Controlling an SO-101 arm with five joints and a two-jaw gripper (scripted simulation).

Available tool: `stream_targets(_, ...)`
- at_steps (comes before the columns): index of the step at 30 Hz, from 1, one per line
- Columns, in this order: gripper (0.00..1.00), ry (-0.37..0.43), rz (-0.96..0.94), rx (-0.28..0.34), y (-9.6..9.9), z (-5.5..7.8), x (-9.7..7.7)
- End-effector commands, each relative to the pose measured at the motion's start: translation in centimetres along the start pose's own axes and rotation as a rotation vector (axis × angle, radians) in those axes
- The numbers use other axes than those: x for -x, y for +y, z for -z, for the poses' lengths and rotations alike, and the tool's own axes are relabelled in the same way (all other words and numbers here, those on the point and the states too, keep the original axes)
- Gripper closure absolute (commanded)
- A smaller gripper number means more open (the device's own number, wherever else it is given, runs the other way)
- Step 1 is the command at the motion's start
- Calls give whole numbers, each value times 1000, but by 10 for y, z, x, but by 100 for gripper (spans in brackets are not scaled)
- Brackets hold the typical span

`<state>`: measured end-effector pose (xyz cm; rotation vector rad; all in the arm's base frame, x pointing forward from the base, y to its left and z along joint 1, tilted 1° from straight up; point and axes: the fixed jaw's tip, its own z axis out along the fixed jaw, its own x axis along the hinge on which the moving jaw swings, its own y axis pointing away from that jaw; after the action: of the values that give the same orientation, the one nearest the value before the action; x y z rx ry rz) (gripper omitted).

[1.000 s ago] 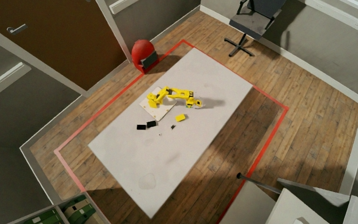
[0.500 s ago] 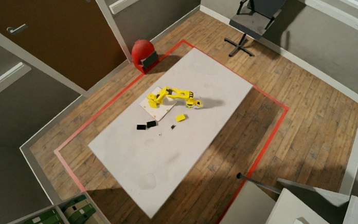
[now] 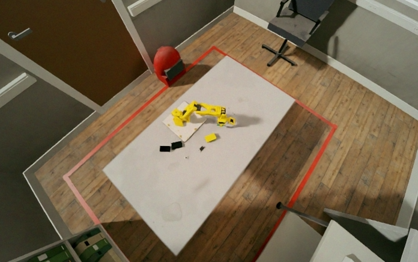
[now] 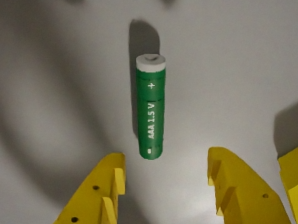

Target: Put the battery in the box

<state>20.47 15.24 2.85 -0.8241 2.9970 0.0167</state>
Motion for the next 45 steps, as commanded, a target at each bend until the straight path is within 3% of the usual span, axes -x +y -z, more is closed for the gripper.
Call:
stream_targets(1,85,24,10,-1,0,-5,-4)
stream_targets(45,85,24,10,-1,0,-25,-4)
